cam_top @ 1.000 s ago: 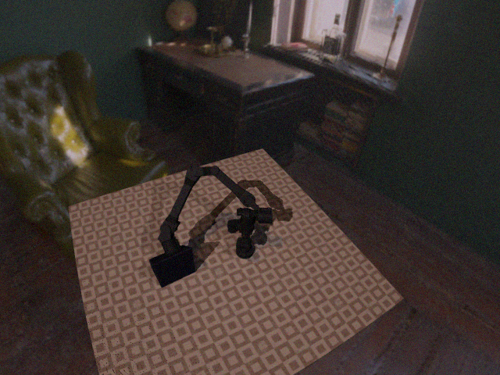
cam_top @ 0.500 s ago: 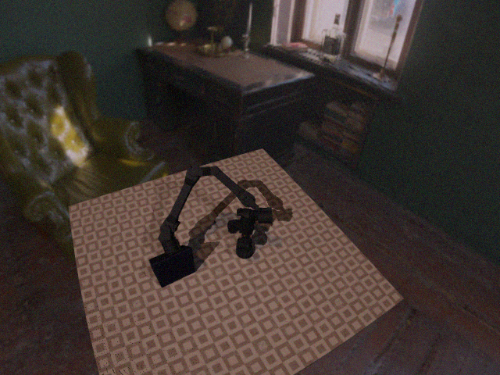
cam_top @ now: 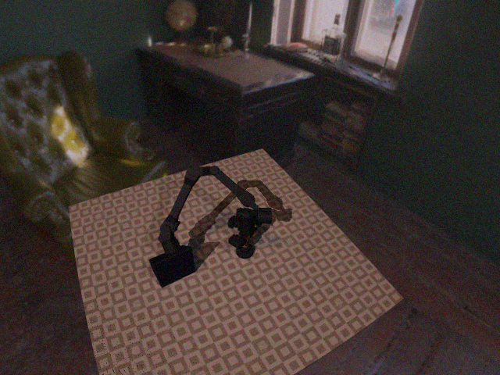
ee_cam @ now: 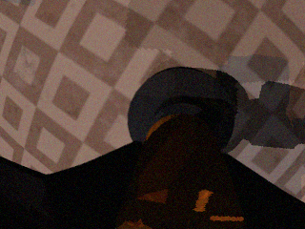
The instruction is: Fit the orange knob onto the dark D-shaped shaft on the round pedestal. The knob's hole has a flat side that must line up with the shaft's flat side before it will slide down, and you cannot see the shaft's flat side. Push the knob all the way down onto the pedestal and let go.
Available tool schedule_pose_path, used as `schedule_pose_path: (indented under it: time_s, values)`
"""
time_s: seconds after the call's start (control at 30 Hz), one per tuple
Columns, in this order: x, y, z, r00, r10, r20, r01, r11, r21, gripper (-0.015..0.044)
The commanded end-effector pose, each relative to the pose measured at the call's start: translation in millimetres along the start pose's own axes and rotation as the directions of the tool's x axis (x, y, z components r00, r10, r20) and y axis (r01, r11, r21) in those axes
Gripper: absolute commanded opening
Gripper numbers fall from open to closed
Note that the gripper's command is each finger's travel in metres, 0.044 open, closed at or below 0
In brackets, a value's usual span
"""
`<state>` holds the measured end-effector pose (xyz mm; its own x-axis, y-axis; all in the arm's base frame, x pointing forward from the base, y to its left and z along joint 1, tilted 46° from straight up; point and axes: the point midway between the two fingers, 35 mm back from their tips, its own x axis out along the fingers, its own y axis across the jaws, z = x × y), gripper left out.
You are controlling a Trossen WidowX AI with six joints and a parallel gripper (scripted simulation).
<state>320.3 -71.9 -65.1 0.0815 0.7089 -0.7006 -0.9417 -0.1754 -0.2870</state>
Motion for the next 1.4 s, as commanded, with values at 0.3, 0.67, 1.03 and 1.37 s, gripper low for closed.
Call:
schedule_pose_path:
  time_s: [0.3, 0.67, 1.03, 1.37]
  values:
    - [0.7, -2.0, -2.9, 1.0, -0.002, -0.006, 0.006, 0.669, 0.743, 0.0]
    - [0.5, -1.1, -1.6, 1.0, -0.002, -0.006, 0.006, -0.032, 0.999, 0.0]
    - [-3.0, 0.1, -1.8, 1.0, -0.002, -0.007, 0.004, -0.64, 0.769, 0.0]
    - [0.0, -1.6, -3.7, 1.0, -0.002, -0.007, 0.004, -0.639, 0.769, 0.0]
